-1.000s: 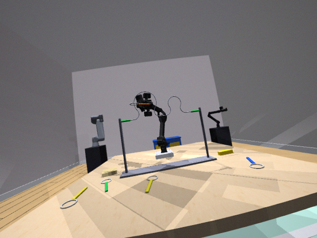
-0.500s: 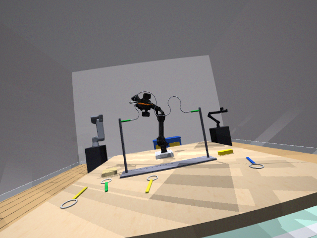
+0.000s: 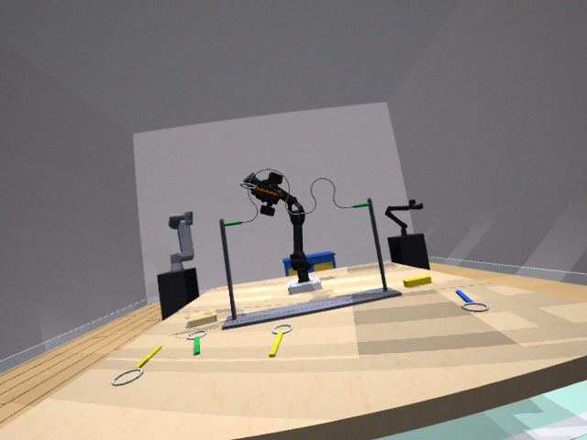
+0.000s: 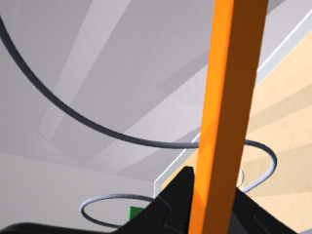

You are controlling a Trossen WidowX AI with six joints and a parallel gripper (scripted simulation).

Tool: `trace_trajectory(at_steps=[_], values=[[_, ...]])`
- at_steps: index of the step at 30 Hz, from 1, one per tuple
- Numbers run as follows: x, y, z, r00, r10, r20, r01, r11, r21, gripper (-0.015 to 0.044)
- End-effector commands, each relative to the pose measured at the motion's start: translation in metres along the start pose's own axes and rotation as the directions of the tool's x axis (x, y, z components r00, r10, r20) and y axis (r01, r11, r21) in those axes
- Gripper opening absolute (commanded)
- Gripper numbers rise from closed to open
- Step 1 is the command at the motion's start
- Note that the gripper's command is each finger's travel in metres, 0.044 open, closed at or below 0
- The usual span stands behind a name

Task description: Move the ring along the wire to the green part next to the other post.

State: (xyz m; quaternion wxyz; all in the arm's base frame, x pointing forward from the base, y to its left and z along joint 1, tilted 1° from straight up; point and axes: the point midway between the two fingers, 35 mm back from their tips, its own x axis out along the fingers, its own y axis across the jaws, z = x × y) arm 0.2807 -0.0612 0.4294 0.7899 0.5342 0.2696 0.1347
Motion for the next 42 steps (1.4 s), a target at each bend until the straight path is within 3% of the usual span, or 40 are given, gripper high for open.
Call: trace_trajectory(at_steps=[1, 42], values=[[0.000, 0.001, 0.001, 1.000, -0.023, 0.008, 0.023, 0.999, -0.049, -0.0150], [0.000, -0.014, 0.004, 0.965, -0.236, 0.116, 0.263, 0.868, -0.421, -0.0150]])
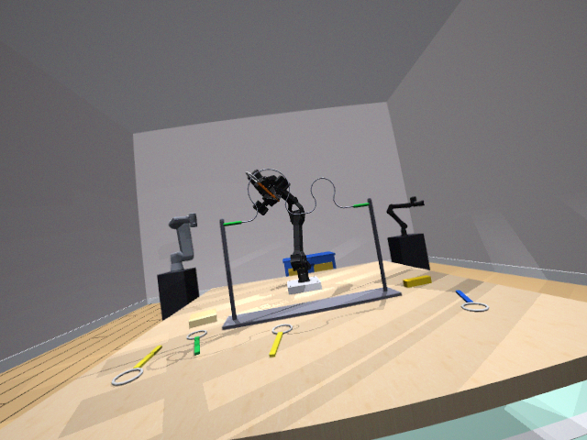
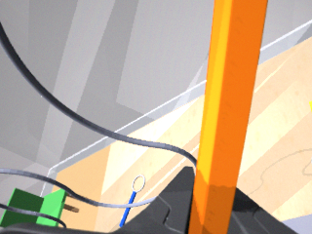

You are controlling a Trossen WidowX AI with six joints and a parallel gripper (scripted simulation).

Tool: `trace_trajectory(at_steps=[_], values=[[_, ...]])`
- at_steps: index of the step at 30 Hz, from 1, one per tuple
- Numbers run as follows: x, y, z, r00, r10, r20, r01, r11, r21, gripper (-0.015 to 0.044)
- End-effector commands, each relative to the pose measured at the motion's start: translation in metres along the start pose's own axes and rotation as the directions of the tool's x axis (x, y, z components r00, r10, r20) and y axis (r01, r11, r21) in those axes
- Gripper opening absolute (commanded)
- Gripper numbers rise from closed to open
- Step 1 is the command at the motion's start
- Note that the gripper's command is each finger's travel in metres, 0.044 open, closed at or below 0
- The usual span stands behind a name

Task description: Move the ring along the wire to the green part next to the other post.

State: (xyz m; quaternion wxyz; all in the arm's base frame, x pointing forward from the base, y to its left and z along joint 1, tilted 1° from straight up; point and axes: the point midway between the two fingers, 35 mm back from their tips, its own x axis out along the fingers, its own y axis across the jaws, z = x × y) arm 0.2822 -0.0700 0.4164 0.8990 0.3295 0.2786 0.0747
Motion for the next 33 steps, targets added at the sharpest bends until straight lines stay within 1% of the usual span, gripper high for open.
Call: trace_trajectory(at_steps=[1, 17, 33], values=[[-0.001, 0.000, 0.000, 1.000, -0.021, 0.012, 0.022, 0.999, -0.049, -0.0150], [-0.001, -0.006, 0.001, 0.992, -0.116, 0.049, 0.124, 0.969, -0.216, -0.0150], [-0.001, -0.012, 0.003, 0.974, -0.202, 0.101, 0.225, 0.901, -0.371, -0.0150]])
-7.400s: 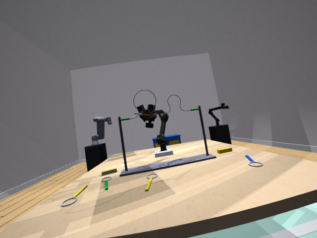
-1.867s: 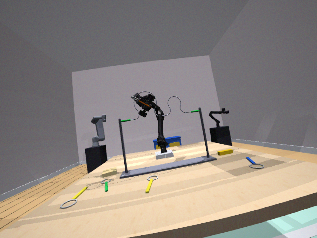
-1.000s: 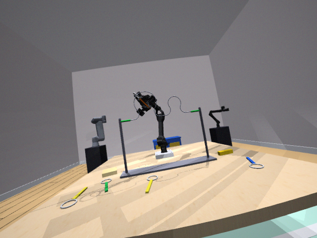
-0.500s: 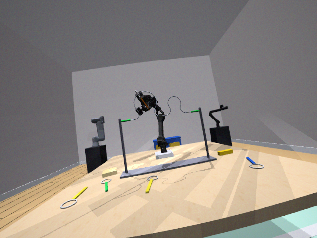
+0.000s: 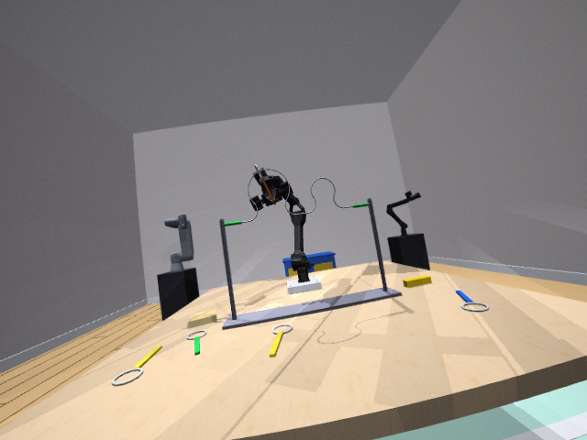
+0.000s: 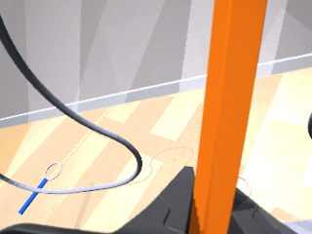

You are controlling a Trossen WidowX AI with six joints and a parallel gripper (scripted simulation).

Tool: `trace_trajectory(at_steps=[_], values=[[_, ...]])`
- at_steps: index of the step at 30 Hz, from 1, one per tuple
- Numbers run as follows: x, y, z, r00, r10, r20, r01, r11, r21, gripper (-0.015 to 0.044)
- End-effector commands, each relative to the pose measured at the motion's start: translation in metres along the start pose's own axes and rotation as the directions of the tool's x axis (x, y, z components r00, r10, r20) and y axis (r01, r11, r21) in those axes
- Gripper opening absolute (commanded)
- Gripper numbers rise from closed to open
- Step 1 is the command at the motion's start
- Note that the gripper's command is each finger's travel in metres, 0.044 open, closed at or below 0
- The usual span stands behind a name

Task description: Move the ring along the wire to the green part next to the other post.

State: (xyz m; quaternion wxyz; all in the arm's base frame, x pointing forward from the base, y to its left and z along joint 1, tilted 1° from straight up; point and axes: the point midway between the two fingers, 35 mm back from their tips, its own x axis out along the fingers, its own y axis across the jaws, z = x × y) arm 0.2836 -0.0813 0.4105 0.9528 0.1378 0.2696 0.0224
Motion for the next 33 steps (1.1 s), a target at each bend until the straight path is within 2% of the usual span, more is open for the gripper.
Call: trace_trajectory(at_steps=[1, 33], values=[[-0.001, 0.000, 0.000, 1.000, -0.023, 0.011, 0.024, 0.999, -0.046, -0.0150], [-0.001, -0.013, 0.002, 0.974, -0.203, 0.100, 0.226, 0.902, -0.369, -0.0150]])
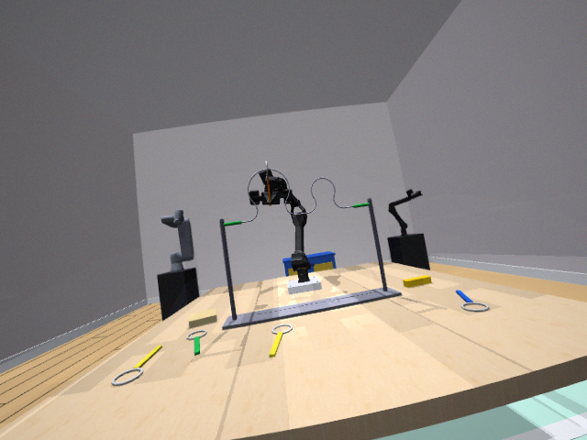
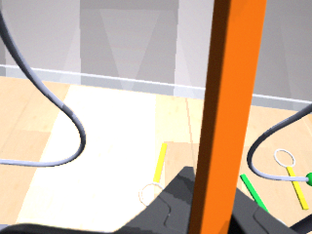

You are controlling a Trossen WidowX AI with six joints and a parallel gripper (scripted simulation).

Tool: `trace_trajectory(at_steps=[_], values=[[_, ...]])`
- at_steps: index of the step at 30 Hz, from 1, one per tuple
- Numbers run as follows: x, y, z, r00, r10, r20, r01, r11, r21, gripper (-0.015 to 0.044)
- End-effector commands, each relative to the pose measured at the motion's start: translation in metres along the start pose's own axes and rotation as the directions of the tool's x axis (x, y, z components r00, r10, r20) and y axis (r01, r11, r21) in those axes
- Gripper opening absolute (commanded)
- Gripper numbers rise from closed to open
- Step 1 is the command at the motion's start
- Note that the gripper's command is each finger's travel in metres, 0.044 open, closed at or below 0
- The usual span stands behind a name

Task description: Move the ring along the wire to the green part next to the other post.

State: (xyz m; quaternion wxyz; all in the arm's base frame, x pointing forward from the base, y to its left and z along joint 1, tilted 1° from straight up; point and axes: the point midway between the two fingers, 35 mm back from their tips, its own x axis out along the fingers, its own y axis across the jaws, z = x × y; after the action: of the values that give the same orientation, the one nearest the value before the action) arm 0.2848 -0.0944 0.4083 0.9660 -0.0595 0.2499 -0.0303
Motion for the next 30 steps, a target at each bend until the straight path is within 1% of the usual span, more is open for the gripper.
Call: trace_trajectory(at_steps=[1, 15, 30], values=[[-0.001, -0.001, 0.000, 1.000, -0.025, 0.011, 0.025, 0.999, -0.044, -0.0150], [-0.001, -0.007, 0.001, 0.993, -0.108, 0.042, 0.114, 0.975, -0.191, -0.0150], [-0.001, -0.013, 0.002, 0.978, -0.189, 0.088, 0.208, 0.917, -0.340, -0.0150]])
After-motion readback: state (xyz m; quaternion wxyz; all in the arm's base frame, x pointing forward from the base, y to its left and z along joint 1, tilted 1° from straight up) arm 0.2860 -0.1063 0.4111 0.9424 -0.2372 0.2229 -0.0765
